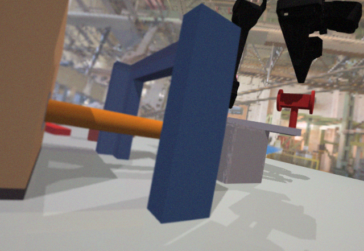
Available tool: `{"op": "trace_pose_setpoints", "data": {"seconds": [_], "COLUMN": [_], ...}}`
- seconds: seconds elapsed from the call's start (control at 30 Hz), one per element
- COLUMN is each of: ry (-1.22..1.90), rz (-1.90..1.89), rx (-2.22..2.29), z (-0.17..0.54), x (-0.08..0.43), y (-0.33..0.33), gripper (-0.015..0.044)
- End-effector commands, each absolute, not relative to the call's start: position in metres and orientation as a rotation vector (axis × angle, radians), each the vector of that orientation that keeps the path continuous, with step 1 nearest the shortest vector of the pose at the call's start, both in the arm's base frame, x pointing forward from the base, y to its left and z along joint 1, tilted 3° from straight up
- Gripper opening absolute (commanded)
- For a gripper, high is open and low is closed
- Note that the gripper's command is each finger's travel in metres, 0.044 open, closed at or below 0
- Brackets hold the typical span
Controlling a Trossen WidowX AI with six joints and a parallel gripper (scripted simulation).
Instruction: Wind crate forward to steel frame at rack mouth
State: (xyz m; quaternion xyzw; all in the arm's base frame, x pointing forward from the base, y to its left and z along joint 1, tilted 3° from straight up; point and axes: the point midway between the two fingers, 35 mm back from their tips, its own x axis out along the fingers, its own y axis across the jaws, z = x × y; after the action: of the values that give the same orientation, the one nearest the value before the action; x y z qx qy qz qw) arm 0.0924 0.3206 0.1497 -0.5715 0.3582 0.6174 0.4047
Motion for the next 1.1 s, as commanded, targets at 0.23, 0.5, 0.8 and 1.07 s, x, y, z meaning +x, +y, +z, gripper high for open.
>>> {"op": "trace_pose_setpoints", "data": {"seconds": [0.23,0.5,0.8,1.07], "ry": [0.913,0.914,0.916,0.917], "rz": [1.551,1.549,1.548,1.547], "rx": [-1.443,-1.442,-1.44,-1.439], "z": [0.13,0.117,0.103,0.09], "x": [0.093,0.092,0.092,0.092], "y": [0.323,0.325,0.326,0.327], "gripper": [0.044,0.044,0.044,0.044]}}
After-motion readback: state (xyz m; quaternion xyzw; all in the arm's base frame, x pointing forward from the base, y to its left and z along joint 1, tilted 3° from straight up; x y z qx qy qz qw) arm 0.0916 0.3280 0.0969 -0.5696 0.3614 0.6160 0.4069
